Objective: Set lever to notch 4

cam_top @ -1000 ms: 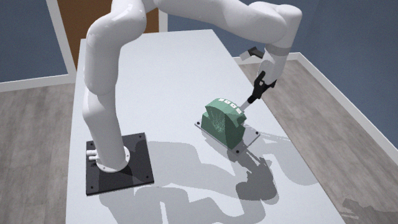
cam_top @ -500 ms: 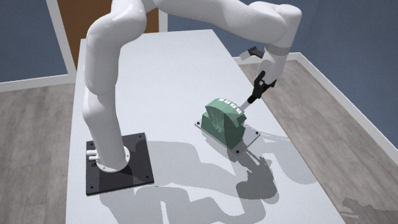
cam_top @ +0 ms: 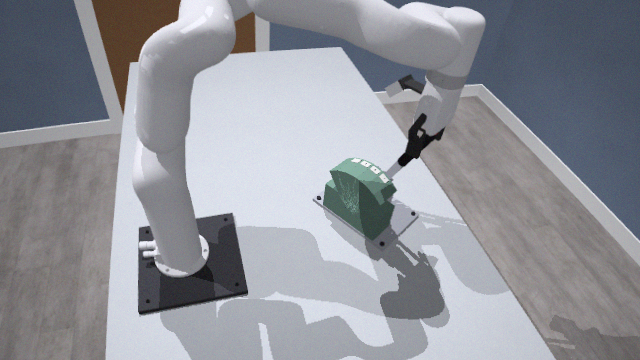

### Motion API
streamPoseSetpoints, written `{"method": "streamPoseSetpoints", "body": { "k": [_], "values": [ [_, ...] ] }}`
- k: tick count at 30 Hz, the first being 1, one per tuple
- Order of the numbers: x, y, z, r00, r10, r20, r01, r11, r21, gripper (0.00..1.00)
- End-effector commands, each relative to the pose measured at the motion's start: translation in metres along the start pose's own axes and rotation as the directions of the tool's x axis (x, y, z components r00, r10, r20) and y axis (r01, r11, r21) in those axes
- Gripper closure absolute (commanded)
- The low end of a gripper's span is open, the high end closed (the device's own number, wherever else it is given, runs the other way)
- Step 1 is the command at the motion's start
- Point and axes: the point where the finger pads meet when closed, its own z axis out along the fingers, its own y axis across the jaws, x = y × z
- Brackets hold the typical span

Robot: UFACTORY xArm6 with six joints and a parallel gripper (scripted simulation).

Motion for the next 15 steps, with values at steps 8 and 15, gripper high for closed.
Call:
{"method": "streamPoseSetpoints", "body": {
  "k": [8, 15],
  "values": [
    [-0.0004, 0.0006, -0.0023, 1.0, 0.0, 0.003, 0.0, 1.0, -0.004, 0.0],
    [-0.0004, 0.0006, -0.007, 1.0, 0.0, 0.003, 0.0, 1.0, -0.004, 0.0]
  ]
}}
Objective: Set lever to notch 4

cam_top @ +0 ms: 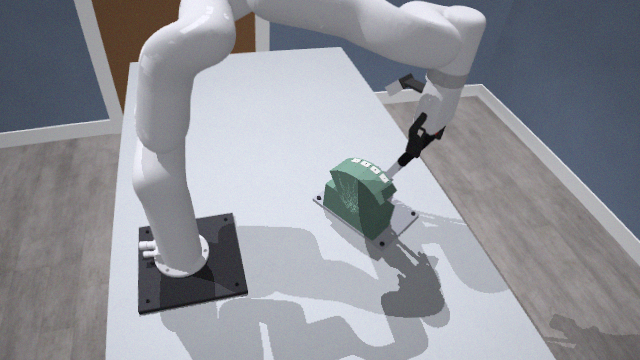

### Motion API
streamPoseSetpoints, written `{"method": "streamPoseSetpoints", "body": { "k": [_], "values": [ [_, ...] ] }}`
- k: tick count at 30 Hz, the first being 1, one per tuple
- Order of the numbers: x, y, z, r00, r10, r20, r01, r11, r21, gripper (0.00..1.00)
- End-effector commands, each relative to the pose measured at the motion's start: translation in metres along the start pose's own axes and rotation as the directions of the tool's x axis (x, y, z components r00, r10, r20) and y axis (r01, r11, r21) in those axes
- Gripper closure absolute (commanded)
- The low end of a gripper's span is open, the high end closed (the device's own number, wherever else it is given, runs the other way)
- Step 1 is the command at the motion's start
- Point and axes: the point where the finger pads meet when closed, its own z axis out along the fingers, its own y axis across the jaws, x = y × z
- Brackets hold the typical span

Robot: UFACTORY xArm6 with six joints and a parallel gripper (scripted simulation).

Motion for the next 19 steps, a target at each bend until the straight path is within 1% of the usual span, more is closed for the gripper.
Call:
{"method": "streamPoseSetpoints", "body": {
  "k": [1, 5, 12, 19],
  "values": [
    [0.0, 0.001, -0.006, 1.0, 0.0, 0.003, 0.0, 1.0, -0.005, 0.0],
    [0.0, 0.001, -0.01, 1.0, 0.0, 0.003, 0.0, 1.0, -0.005, 0.0],
    [0.0, 0.001, -0.028, 1.0, 0.0, 0.003, 0.0, 1.0, -0.005, 0.0],
    [0.0, 0.001, -0.028, 1.0, 0.0, 0.003, 0.0, 1.0, -0.005, 0.0]
  ]
}}
